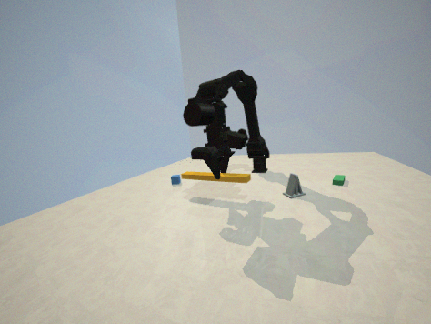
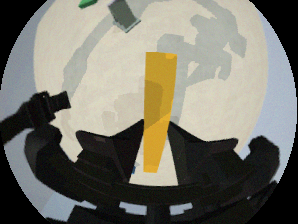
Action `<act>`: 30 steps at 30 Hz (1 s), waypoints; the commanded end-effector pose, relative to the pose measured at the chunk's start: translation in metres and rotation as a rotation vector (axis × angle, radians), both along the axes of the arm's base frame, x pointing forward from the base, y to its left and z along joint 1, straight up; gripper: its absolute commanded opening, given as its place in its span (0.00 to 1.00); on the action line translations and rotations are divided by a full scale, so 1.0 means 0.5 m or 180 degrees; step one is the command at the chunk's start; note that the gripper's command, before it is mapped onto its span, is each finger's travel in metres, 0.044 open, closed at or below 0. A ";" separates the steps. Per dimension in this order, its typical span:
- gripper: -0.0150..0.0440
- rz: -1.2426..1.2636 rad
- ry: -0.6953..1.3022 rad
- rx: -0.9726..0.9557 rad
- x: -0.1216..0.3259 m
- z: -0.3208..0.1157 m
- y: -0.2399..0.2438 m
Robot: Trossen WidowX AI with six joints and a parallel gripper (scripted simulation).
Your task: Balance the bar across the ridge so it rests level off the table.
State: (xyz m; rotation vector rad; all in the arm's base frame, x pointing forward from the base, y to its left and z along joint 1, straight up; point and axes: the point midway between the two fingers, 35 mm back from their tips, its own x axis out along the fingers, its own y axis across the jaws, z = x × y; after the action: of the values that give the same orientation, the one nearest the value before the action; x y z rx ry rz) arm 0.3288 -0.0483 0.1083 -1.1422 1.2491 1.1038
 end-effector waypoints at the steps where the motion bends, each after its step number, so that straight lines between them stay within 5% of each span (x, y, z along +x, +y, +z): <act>1: 0.25 0.0007 -0.0018 0.0010 0.001 0.027 0.001; 18: 0.25 0.0018 -0.0016 0.0017 -0.012 0.105 0.005; 30: 0.25 0.0473 -0.0015 0.0017 -0.002 0.106 0.092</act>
State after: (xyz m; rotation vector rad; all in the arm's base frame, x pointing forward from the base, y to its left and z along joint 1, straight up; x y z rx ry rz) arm 0.3266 -0.0163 0.1597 -1.2161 1.1991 1.1781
